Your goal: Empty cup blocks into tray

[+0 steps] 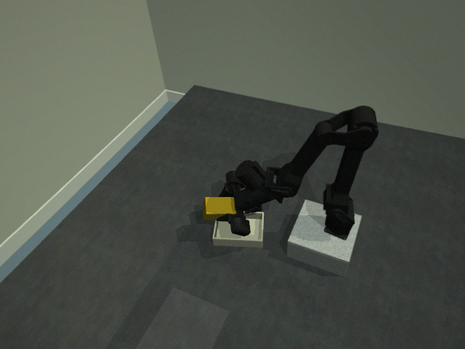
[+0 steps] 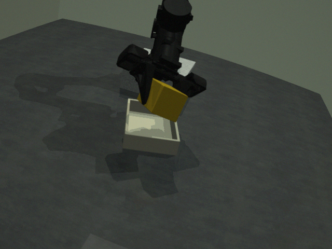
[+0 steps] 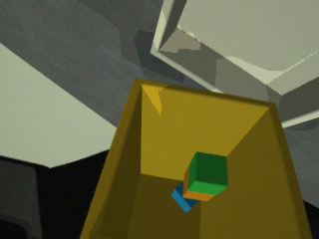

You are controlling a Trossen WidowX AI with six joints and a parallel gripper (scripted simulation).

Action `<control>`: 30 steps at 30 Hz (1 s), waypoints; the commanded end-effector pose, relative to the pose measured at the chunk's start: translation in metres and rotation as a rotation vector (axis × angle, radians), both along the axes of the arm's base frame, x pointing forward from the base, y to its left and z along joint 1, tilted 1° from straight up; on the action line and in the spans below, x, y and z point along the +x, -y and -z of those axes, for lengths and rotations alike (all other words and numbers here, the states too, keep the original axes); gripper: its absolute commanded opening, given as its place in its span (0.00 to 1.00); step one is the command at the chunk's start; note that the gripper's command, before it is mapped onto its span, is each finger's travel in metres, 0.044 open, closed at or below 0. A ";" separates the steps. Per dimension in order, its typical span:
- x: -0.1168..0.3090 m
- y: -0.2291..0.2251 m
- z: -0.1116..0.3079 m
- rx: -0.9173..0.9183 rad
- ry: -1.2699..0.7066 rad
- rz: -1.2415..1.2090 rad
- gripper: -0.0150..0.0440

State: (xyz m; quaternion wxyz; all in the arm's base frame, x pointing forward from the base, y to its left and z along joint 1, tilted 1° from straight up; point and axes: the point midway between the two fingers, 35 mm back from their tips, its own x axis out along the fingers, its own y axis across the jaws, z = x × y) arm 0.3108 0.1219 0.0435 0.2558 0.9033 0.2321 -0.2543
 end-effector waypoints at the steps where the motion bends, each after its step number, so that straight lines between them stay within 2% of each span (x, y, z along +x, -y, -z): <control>1: 0.002 0.000 -0.001 0.072 -0.020 0.057 0.25; 12: 0.003 -0.001 0.001 0.245 -0.086 0.187 0.25; 30: 0.006 -0.002 0.004 0.282 -0.016 0.177 0.25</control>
